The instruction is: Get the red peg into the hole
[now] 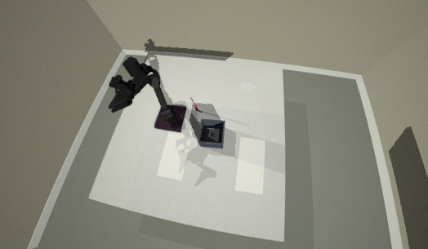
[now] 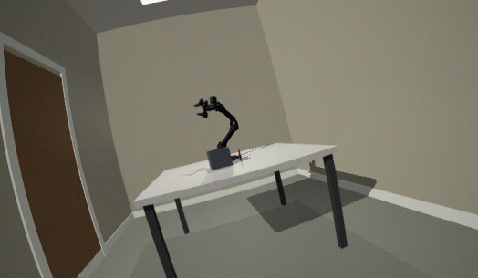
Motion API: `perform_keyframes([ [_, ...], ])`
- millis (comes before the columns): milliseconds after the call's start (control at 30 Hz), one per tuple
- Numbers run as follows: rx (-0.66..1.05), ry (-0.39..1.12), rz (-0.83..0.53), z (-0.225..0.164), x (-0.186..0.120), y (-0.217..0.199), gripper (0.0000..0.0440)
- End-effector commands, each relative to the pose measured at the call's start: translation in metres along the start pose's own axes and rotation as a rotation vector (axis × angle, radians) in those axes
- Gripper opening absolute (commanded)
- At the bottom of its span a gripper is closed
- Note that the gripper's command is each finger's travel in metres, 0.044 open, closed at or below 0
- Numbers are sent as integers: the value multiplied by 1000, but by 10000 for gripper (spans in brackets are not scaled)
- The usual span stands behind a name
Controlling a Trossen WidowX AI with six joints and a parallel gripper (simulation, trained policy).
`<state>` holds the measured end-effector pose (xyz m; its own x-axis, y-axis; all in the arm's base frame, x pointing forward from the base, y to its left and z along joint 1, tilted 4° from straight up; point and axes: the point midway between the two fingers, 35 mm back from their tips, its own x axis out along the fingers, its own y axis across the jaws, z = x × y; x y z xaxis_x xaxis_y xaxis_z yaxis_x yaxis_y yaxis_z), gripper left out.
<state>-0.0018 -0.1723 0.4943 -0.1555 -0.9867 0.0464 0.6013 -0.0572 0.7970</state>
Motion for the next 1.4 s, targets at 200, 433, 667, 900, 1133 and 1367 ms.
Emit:
perform_keyframes([
  [200, 152, 187, 74, -35, -1, 19, 440],
  [433, 266, 343, 107, -64, -8, 31, 440],
  [667, 368, 501, 117, -92, -20, 41, 440],
  [900, 454, 660, 105, -120, -35, 48, 440],
  [1133, 522, 814, 72, -147, -53, 53, 440],
  [1367, 569, 966, 22, -172, -75, 56, 440],
])
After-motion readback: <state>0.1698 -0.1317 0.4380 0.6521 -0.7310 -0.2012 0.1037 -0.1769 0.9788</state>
